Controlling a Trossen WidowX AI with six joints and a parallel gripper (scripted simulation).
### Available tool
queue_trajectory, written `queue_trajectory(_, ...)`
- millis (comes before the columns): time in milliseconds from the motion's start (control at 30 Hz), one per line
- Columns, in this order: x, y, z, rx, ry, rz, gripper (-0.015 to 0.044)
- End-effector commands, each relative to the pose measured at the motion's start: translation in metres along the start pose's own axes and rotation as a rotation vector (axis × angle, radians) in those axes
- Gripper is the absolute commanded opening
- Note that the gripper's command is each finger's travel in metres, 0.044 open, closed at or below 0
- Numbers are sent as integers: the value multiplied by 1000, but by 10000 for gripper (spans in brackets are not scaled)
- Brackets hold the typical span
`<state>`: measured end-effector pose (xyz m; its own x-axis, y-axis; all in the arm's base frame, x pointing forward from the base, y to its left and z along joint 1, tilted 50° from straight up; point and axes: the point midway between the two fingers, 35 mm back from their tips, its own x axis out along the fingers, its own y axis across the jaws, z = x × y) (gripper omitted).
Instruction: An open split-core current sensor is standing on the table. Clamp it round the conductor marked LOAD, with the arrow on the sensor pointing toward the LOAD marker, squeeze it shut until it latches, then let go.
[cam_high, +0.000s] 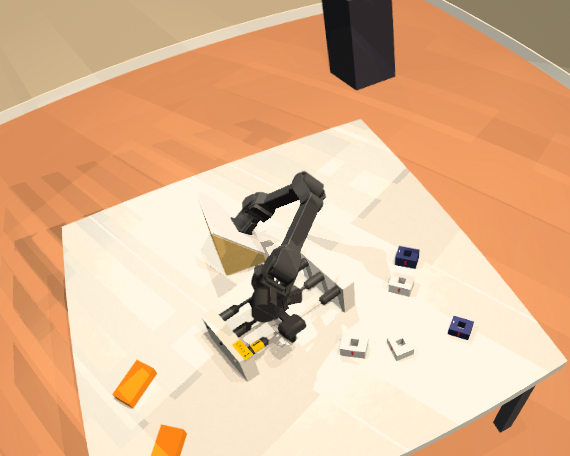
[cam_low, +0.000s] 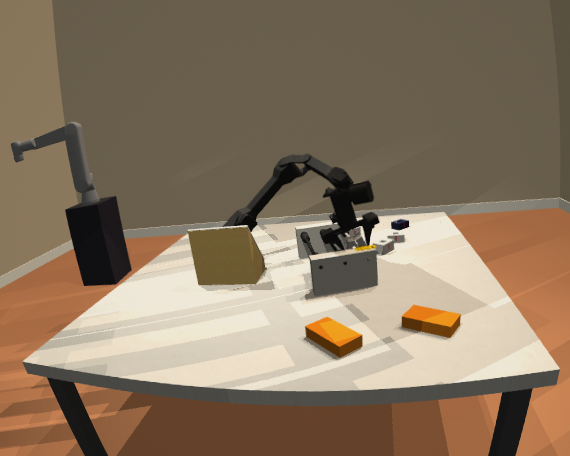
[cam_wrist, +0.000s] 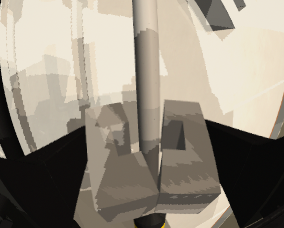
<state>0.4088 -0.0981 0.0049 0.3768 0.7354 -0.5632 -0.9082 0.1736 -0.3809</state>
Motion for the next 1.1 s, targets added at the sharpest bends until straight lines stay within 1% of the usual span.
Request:
queue_trajectory(0, -10, -3, -8, 2, 20, -26, 0)
queue_trajectory(533, -10, -3, -8, 2, 20, -26, 0)
queue_trajectory(567, 0, 0, 0, 0, 0, 0, 0)
queue_trajectory(1067, 0, 0, 0, 0, 0, 0, 0)
